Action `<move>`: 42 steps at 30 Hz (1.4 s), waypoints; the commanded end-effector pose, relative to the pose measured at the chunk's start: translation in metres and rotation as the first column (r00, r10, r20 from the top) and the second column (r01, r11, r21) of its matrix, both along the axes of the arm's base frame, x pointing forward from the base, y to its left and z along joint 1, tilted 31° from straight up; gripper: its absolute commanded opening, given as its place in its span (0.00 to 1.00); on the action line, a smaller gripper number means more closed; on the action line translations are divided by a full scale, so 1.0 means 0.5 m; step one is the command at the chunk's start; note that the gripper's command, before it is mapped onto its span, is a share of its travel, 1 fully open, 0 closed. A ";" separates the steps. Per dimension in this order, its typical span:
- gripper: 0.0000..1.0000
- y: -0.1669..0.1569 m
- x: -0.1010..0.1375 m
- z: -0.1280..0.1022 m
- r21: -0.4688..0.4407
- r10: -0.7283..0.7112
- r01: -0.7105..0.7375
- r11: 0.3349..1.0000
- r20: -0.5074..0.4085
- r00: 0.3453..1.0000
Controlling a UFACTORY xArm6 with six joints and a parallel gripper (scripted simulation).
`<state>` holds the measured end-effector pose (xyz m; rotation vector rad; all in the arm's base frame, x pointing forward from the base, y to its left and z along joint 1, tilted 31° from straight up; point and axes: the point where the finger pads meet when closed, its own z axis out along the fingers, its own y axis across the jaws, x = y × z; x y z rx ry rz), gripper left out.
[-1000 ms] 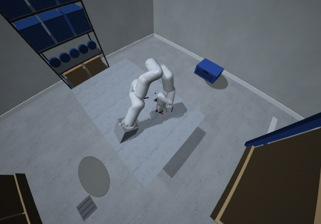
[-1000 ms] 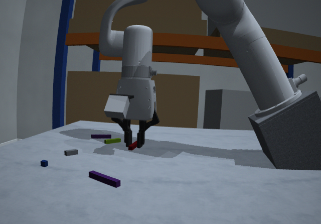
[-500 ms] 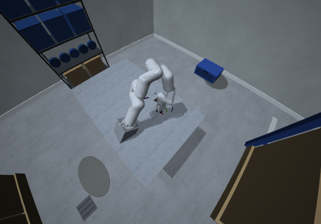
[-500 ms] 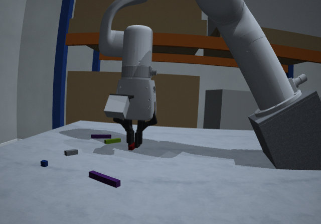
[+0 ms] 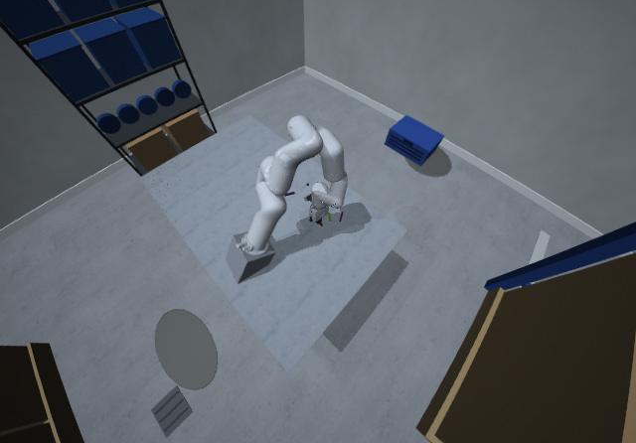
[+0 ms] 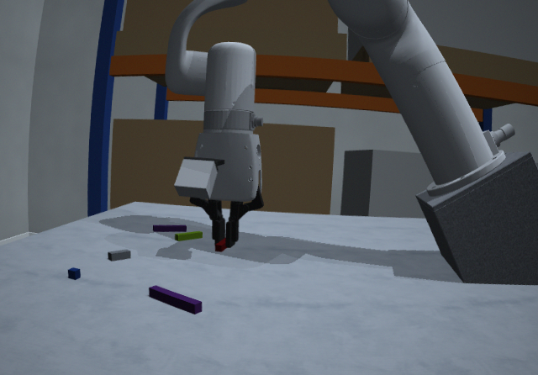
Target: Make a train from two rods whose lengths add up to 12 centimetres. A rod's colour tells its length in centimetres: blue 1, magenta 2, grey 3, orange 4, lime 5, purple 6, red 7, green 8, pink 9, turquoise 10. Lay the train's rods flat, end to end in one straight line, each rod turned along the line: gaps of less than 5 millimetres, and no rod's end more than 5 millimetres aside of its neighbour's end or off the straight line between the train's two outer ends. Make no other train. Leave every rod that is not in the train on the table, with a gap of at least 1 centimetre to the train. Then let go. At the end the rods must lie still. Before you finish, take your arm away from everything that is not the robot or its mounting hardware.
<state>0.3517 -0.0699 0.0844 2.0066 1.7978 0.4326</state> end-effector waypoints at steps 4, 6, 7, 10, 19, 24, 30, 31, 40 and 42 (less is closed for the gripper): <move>0.04 -0.001 0.001 0.001 0.010 0.008 -0.008 1.000 0.017 1.000; 0.04 -0.001 0.001 0.001 0.010 0.008 -0.008 1.000 0.017 1.000; 0.04 -0.001 0.001 0.001 0.010 0.008 -0.008 1.000 0.017 1.000; 0.04 0.000 0.001 0.001 0.010 0.008 -0.008 1.000 0.017 1.000; 0.04 0.000 0.001 0.002 0.010 0.008 -0.008 1.000 0.018 1.000; 0.04 0.002 0.002 0.003 0.012 0.008 -0.009 1.000 0.019 1.000; 0.04 0.004 0.003 0.006 0.013 0.009 -0.010 1.000 0.020 1.000; 0.04 0.005 0.003 0.006 0.013 0.009 -0.010 1.000 0.021 1.000; 0.04 0.004 0.001 0.009 0.013 0.009 -0.010 1.000 0.020 1.000; 0.04 0.003 -0.001 0.009 0.012 0.009 -0.009 1.000 0.019 1.000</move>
